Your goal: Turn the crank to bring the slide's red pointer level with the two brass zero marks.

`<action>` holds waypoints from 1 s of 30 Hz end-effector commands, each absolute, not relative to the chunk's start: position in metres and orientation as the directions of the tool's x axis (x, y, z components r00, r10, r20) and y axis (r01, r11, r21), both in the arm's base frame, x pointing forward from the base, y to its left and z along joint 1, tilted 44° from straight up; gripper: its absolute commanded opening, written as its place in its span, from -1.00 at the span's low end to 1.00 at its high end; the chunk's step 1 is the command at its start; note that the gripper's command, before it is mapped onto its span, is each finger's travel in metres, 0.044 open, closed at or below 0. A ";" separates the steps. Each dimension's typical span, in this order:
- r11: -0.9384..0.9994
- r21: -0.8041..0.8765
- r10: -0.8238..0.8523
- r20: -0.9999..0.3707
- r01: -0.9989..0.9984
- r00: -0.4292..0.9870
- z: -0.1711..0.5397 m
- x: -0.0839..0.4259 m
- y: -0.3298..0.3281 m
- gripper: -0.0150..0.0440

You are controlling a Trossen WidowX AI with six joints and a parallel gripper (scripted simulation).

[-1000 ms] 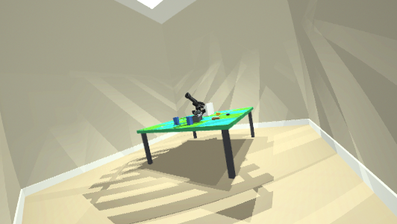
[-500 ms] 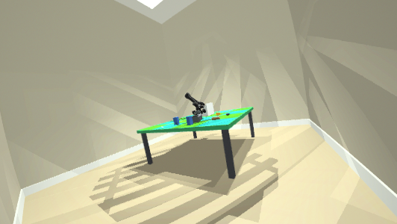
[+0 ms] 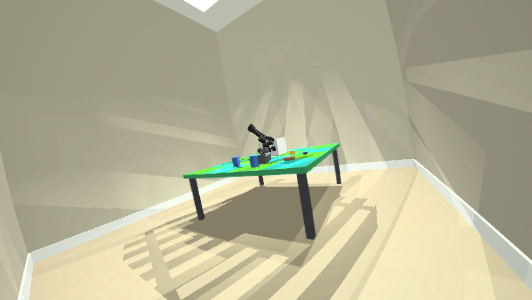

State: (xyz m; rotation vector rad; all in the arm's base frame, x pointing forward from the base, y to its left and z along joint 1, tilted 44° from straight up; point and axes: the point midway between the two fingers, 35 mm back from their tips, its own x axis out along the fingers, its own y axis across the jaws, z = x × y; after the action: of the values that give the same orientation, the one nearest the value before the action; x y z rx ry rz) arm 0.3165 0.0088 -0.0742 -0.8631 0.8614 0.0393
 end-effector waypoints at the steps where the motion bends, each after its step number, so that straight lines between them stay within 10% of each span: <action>1: 0.666 -0.652 -0.299 -0.678 -0.361 0.672 -0.072 0.318 0.007 -0.49; 30: 0.667 -0.652 -0.299 -0.678 -0.361 0.672 -0.034 0.327 0.010 -0.49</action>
State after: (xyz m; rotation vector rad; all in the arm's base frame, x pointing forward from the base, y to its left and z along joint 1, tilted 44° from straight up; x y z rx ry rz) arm 0.3262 0.0064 -0.0403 -0.8734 0.8661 0.0466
